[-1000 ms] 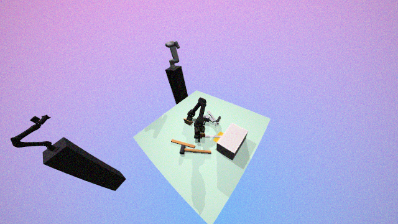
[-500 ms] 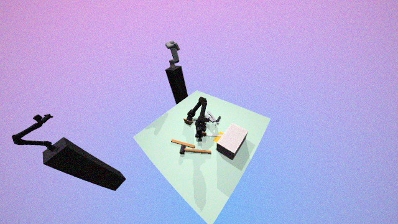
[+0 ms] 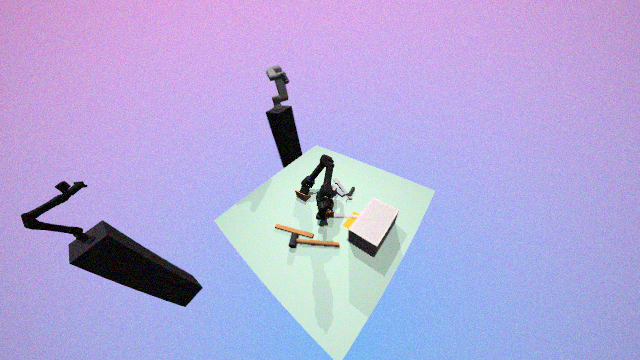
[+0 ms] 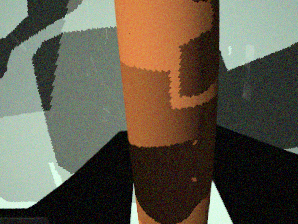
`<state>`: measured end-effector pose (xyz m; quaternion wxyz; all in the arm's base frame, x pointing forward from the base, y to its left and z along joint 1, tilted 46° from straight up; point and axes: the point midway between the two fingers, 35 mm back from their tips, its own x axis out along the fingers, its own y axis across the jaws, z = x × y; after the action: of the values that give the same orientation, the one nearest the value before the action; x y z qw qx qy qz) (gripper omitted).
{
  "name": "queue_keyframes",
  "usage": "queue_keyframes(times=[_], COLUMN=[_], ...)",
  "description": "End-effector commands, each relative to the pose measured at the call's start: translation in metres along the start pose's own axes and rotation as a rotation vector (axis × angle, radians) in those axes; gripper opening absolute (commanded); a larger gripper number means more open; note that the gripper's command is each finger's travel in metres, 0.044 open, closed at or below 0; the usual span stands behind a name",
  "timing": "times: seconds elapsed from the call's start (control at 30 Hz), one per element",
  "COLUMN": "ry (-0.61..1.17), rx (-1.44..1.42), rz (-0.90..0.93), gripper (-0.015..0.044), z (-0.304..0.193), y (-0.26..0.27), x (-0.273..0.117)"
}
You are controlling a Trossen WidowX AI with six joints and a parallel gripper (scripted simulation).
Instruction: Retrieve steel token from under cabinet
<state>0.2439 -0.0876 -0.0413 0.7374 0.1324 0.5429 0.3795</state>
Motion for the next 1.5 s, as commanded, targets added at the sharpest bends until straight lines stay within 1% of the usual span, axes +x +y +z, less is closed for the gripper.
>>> queue_keyframes(times=[0.0, 1.47], ry=[0.0, -0.001], rx=[-0.006, -0.006], rz=[-0.009, -0.006], gripper=[0.0, 0.0], z=[0.004, 0.037], y=[0.004, 0.047], x=[-0.002, -0.002])
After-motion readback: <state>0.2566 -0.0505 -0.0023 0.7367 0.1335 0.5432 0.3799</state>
